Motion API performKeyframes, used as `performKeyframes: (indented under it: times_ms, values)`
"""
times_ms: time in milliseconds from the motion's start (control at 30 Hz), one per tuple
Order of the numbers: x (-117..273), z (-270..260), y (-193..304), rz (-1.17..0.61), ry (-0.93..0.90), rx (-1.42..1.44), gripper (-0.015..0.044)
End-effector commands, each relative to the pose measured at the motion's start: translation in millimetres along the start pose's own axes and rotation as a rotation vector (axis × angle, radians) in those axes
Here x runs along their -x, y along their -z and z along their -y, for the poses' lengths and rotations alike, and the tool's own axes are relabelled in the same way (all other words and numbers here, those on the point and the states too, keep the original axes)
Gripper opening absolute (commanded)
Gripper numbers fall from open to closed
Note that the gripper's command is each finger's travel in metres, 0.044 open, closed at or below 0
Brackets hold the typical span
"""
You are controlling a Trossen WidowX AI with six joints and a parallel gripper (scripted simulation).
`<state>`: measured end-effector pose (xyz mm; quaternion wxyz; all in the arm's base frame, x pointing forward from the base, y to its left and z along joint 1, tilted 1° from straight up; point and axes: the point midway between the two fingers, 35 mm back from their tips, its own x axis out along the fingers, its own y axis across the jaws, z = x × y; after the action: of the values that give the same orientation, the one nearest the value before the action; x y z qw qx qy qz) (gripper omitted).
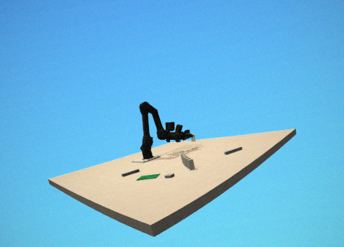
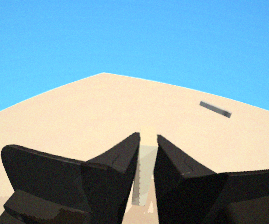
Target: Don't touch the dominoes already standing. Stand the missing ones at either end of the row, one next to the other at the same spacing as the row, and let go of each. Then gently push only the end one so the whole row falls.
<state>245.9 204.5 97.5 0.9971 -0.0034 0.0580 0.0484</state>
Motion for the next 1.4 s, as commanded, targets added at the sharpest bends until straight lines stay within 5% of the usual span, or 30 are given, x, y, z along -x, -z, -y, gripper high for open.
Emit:
performKeyframes:
  times_ms: [0,1067,1367]
  values:
    - [-1.4,0.0,8.3,-0.004,-0.002,-0.006,0.0029]
    - [-5.4,7.7,52.5,-0.026,0.008,-0.001,0.0029]
    - [-5.4,7.7,52.5,-0.026,0.008,-0.001,0.0266]
